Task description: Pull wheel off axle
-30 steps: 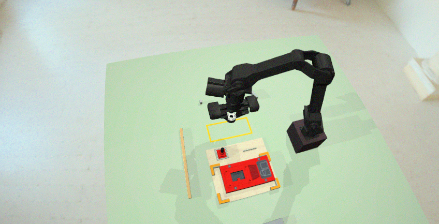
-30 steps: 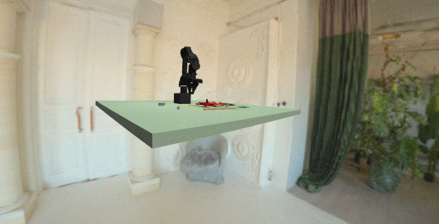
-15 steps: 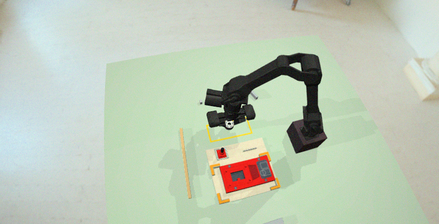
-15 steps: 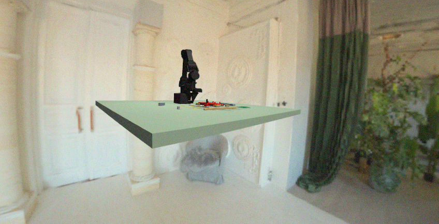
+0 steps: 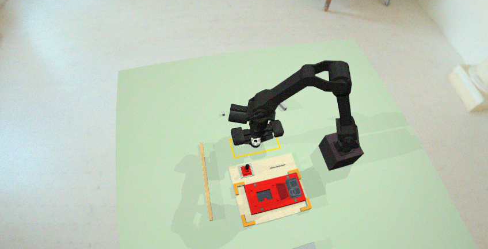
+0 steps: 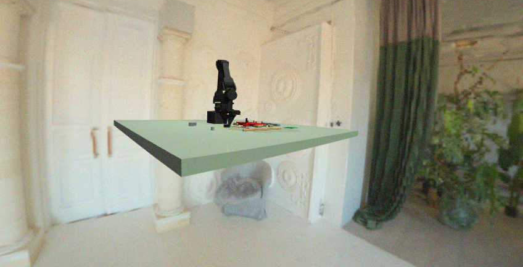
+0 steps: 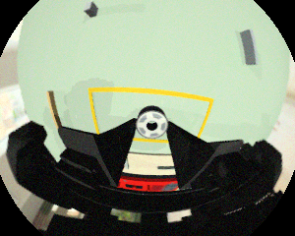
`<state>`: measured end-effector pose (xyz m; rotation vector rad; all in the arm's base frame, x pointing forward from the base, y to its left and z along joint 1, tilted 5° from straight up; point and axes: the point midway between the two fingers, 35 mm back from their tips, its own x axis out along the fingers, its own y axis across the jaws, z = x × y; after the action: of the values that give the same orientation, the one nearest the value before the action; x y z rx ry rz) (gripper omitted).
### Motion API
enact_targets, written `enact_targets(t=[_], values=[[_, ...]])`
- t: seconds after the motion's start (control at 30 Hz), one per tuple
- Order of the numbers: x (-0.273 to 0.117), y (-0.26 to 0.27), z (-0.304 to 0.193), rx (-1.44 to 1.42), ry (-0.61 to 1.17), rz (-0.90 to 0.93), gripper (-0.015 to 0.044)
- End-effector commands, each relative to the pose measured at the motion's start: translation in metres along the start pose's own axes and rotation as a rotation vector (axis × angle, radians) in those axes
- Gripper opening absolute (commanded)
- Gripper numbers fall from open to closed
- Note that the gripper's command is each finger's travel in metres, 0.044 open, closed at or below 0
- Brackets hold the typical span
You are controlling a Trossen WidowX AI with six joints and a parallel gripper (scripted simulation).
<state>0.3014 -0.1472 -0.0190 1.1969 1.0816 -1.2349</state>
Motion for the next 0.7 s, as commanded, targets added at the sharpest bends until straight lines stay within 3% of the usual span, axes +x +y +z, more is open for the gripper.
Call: enact_targets(t=[0.0,0.07,0.27,0.37,0.53,0.67], values=[[0.000,-0.001,0.000,0.000,0.001,-0.003,0.0263],[-0.006,0.000,0.000,-0.001,0.001,-0.001,0.0300],[-0.058,0.000,0.000,-0.006,0.001,0.009,0.0300],[-0.060,0.000,0.000,-0.006,0.001,0.010,0.0300],[-0.074,-0.025,-0.011,-0.006,-0.002,0.011,0.0431],[-0.095,-0.059,-0.025,-0.006,0.002,0.006,0.0440]])
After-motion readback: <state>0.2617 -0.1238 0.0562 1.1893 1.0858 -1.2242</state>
